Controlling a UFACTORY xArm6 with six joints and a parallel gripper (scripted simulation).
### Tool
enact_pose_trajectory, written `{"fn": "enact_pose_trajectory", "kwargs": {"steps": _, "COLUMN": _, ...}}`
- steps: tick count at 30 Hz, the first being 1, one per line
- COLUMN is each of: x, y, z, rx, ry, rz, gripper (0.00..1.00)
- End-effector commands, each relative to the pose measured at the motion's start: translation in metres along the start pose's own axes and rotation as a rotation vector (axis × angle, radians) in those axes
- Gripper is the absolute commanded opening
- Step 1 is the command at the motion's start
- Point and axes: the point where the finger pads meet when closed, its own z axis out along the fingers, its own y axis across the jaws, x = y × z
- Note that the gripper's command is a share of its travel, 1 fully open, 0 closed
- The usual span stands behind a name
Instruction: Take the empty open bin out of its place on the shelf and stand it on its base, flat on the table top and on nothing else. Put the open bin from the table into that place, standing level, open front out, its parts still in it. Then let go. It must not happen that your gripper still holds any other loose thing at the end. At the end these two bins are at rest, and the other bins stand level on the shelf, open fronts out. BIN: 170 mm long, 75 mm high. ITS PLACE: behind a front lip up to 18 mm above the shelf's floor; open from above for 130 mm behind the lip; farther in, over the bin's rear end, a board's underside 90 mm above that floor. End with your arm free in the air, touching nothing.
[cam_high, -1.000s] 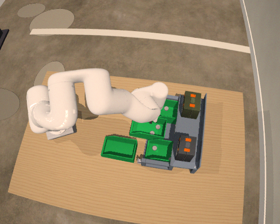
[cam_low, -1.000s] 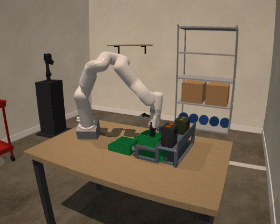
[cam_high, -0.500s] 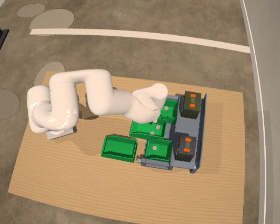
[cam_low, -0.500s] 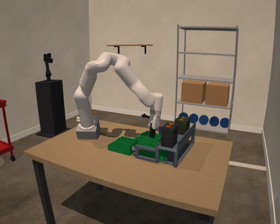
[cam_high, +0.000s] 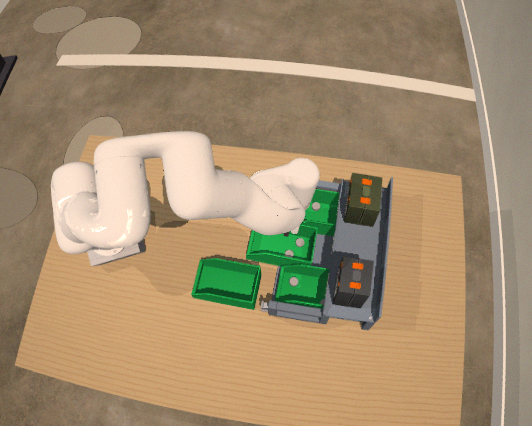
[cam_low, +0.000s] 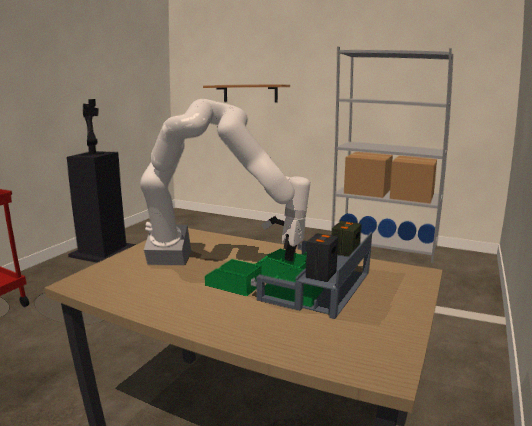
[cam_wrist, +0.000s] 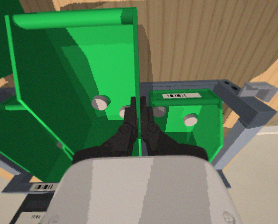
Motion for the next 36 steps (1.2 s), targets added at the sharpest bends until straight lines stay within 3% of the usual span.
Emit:
{"fn": "enact_pose_trajectory", "kwargs": {"steps": 1, "x": -0.001, "y": 0.000, "z": -0.002, "rx": -0.002, "ry": -0.004, "rz": 0.001, "gripper": 0.00}}
{"fn": "enact_pose_trajectory", "kwargs": {"steps": 36, "x": -0.015, "y": 0.000, "z": -0.002, "rx": -0.002, "ry": -0.020, "rz": 0.001, "gripper": 0.00}}
